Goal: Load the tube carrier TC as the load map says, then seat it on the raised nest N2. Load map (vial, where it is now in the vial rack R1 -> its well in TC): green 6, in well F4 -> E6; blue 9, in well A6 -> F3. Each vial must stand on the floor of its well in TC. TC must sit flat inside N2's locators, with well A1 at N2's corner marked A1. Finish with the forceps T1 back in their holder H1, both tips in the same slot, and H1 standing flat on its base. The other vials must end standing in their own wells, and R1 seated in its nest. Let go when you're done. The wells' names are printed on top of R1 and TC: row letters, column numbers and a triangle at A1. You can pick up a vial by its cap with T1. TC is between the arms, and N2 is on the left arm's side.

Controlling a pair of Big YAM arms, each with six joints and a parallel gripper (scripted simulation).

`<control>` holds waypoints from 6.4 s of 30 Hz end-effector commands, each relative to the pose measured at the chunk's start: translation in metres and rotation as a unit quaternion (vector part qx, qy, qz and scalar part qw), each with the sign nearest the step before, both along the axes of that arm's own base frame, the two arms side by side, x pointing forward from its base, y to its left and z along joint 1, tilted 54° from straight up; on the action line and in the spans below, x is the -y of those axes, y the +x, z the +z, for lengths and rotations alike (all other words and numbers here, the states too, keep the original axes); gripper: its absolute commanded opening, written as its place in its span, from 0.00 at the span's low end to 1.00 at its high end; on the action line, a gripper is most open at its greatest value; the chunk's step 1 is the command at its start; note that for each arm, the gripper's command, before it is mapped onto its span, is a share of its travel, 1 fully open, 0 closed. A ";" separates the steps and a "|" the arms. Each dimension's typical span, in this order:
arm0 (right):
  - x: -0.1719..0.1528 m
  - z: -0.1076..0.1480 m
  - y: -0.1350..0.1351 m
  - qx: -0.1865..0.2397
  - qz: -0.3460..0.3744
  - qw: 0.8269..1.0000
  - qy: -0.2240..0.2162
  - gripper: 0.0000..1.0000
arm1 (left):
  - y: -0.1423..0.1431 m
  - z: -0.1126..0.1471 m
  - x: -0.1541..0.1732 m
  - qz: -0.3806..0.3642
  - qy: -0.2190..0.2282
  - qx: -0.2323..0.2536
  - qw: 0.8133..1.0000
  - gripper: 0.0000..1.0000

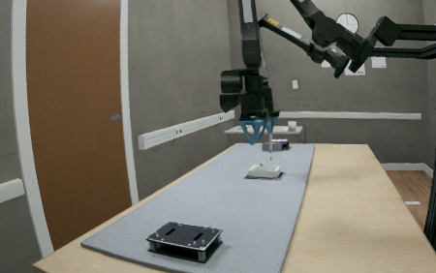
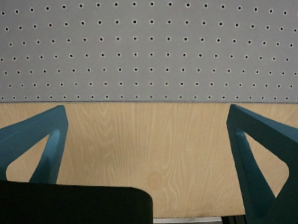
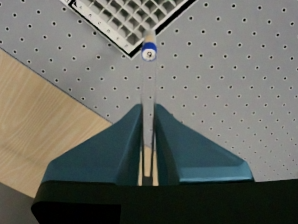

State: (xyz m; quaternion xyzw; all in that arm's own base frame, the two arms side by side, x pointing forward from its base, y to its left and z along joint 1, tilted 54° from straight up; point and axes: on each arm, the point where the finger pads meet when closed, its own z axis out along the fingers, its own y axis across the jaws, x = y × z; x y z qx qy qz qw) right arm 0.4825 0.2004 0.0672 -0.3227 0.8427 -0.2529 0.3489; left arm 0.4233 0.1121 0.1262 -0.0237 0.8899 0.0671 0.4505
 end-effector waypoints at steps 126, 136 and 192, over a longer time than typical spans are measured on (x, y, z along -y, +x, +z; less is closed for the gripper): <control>0.013 -0.028 0.032 -0.005 -0.007 1.000 -0.005 0.09 | 0.000 0.000 0.000 -0.002 0.002 0.001 1.000 1.00; 0.012 -0.032 0.030 -0.012 -0.004 1.000 -0.008 0.09 | 0.000 0.000 0.000 -0.002 0.002 0.001 1.000 1.00; 0.013 -0.036 0.039 -0.007 -0.005 1.000 -0.007 0.09 | 0.000 0.000 0.000 -0.002 0.002 0.001 1.000 1.00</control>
